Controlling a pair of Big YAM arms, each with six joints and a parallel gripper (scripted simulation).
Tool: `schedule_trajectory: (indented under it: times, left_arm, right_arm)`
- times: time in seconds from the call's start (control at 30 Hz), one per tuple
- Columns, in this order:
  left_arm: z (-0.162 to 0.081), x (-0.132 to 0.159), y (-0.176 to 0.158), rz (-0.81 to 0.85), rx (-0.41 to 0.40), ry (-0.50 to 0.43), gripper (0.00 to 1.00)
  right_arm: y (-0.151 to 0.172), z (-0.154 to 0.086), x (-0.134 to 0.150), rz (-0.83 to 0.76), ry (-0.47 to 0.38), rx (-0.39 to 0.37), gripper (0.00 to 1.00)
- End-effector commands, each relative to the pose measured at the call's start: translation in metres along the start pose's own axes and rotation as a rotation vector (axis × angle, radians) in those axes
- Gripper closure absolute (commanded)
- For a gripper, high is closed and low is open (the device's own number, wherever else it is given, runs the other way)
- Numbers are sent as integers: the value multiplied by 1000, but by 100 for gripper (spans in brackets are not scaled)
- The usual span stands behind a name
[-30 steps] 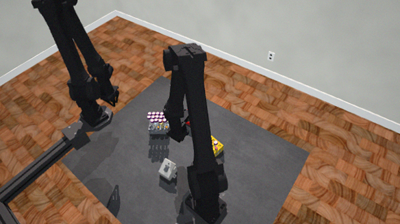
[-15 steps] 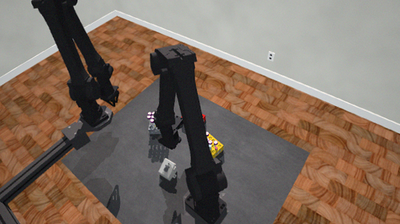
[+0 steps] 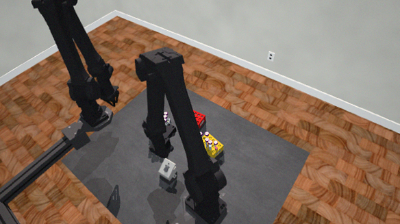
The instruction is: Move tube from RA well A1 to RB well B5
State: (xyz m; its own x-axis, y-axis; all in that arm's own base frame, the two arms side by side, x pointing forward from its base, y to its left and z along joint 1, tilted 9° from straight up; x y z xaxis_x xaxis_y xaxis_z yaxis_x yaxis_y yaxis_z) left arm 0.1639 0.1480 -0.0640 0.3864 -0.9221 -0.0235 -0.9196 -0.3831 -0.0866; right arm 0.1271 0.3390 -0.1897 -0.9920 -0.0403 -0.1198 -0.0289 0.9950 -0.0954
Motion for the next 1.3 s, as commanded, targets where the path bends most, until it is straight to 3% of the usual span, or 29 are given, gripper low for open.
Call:
schedule_trajectory:
  times: [0.0,0.23,0.4,1.27]
  left_arm:
    - [-1,-1,-2,0,6,-2,70]
    - [-1,-1,-2,0,6,-2,70]
    - [-1,-1,-2,0,6,-2,70]
    - [-1,-1,-2,0,6,-2,70]
  right_arm:
    - [2,2,9,37,-2,-12,100]
    - [-2,5,40,36,2,-2,100]
    - [7,17,25,64,-4,-19,100]
    - [6,63,23,32,-6,-15,100]
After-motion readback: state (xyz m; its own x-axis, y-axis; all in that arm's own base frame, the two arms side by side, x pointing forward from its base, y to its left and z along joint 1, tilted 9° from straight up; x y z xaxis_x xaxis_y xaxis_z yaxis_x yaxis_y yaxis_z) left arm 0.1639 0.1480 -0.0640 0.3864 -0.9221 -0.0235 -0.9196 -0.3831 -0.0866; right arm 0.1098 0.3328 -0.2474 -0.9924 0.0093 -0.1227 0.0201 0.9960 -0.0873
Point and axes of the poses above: on each arm, the point where the finger pads meet when closed, its own z axis out along the fingers, its own y axis across the jaws, x = y × z, the point moved 5 cm from there along -z, back along the fingers, and after that the axes turned 6 degrees about z, right-handed, at the moved point
